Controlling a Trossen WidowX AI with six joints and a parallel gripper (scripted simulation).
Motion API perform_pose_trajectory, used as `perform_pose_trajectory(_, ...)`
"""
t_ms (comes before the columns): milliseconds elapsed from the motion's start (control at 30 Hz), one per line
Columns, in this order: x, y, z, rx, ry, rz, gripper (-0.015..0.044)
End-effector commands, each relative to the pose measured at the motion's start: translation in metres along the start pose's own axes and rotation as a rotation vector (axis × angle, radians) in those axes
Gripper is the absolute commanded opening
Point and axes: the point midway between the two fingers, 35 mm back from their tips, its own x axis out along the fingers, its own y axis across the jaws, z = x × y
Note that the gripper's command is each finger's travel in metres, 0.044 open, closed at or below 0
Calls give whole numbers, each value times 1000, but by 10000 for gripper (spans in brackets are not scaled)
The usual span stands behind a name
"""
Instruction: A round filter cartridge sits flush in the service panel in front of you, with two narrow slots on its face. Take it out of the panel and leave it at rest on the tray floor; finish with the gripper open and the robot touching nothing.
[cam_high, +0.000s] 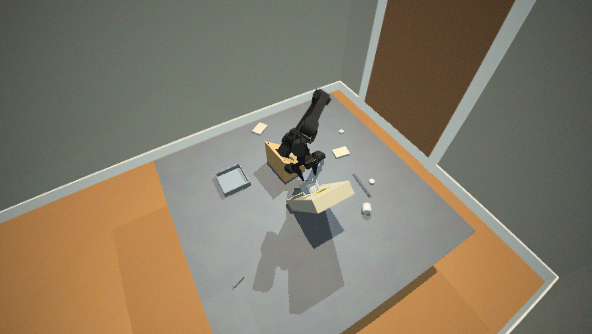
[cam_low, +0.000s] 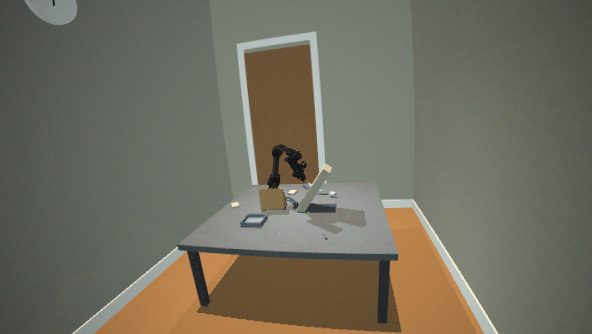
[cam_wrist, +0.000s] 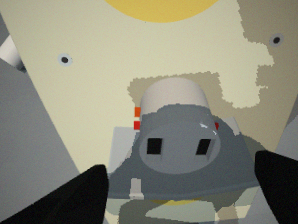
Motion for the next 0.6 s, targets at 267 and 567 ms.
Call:
perform_pose_trajectory(267,22,-1,-3,3,14,-1,305)
perform_pose_trajectory(567,36,0,-3,2,13,0,305)
